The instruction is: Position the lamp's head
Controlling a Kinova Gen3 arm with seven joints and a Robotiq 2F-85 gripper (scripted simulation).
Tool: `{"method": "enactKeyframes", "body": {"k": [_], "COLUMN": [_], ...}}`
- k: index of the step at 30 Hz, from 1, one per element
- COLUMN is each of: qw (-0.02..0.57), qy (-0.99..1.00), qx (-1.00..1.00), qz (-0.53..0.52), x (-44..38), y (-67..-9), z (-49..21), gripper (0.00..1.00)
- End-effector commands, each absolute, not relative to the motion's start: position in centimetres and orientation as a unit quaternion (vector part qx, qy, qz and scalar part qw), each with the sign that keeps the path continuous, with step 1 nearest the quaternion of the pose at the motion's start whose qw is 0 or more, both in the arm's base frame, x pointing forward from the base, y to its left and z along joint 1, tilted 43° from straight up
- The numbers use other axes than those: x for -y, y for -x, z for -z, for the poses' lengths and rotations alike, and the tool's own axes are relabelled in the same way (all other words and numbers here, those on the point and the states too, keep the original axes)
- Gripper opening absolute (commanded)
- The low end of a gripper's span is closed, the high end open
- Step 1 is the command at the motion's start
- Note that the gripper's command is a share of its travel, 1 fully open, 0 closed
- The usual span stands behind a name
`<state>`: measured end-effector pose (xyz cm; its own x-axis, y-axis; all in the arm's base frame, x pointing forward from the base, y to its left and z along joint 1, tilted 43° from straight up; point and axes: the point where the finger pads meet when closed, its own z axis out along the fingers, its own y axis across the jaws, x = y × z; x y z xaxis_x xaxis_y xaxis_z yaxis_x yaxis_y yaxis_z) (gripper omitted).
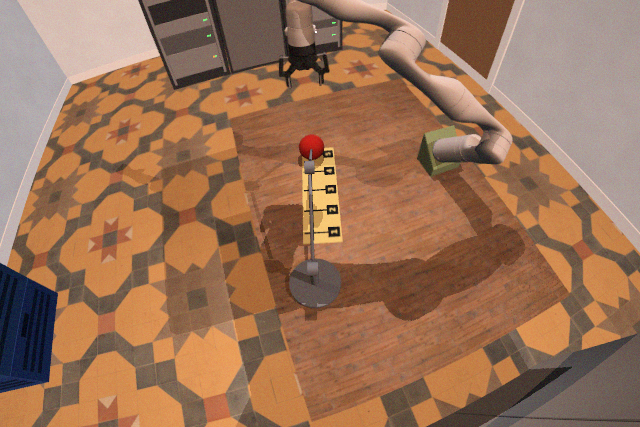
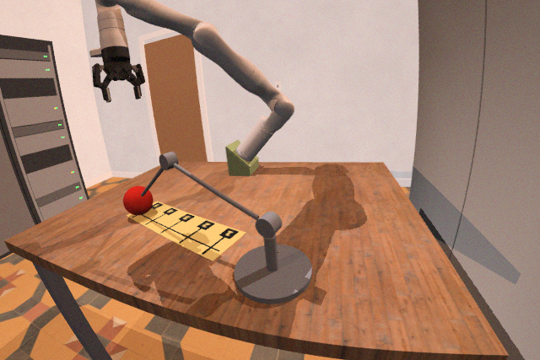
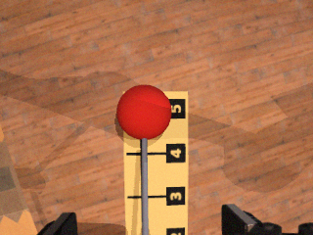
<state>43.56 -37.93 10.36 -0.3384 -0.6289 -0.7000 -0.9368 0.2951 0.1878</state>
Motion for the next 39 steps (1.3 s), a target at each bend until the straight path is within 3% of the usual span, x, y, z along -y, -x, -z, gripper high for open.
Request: {"method": "enactKeyframes", "body": {"k": [1, 23, 39], "qw": [0.27, 0.363, 0.364], "qy": [0.504, 0.454, 0.451], "qx": [-0.76, -0.732, -0.735], "qz": [-0.308, -0.356, -0.351], "x": [38.4, 38.2, 33.1], "y": [-43.2, -43.5, -44.0], "z": [-9.5, -10.3, -4.5], "gripper": [1.0, 1.0, 1.0]}}
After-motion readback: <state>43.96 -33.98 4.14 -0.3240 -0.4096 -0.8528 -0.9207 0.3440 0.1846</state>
